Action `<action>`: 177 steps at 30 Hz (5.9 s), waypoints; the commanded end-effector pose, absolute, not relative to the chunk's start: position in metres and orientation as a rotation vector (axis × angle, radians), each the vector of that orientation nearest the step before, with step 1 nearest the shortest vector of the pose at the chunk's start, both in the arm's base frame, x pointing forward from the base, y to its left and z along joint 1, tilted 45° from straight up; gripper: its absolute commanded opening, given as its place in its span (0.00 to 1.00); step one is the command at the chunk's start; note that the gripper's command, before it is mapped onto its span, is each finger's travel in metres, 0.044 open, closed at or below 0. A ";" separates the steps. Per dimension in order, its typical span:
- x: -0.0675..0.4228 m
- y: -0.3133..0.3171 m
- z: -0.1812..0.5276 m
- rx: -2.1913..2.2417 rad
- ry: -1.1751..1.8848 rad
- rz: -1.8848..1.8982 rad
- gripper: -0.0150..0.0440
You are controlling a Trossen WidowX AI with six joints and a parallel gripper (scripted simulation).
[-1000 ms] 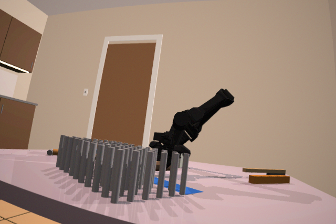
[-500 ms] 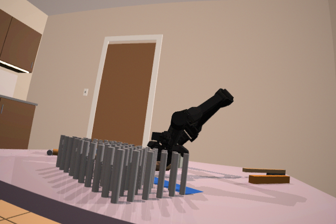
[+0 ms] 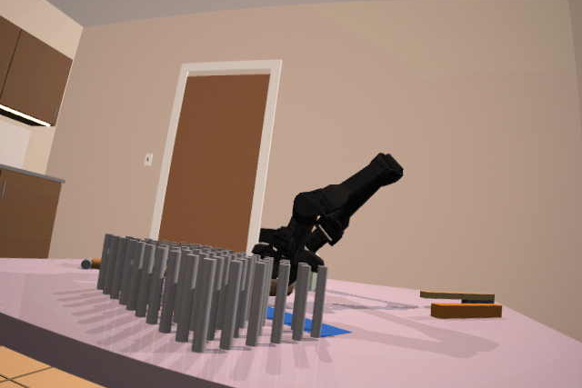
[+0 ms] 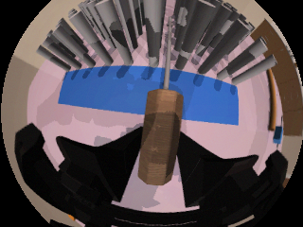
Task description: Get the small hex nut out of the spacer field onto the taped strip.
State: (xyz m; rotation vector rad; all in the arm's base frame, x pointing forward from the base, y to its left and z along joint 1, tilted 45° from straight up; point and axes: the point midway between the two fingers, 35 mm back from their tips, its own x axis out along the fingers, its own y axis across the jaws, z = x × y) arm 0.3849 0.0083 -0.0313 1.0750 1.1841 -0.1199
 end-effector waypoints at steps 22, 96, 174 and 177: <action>0.399 -0.001 -0.036 1.075 1.178 -0.118 0.25; 0.391 0.017 -0.047 1.078 1.179 -0.119 0.25; 0.351 0.041 -0.030 1.079 1.181 -0.119 0.25; 0.349 0.042 -0.029 1.079 1.182 -0.119 0.25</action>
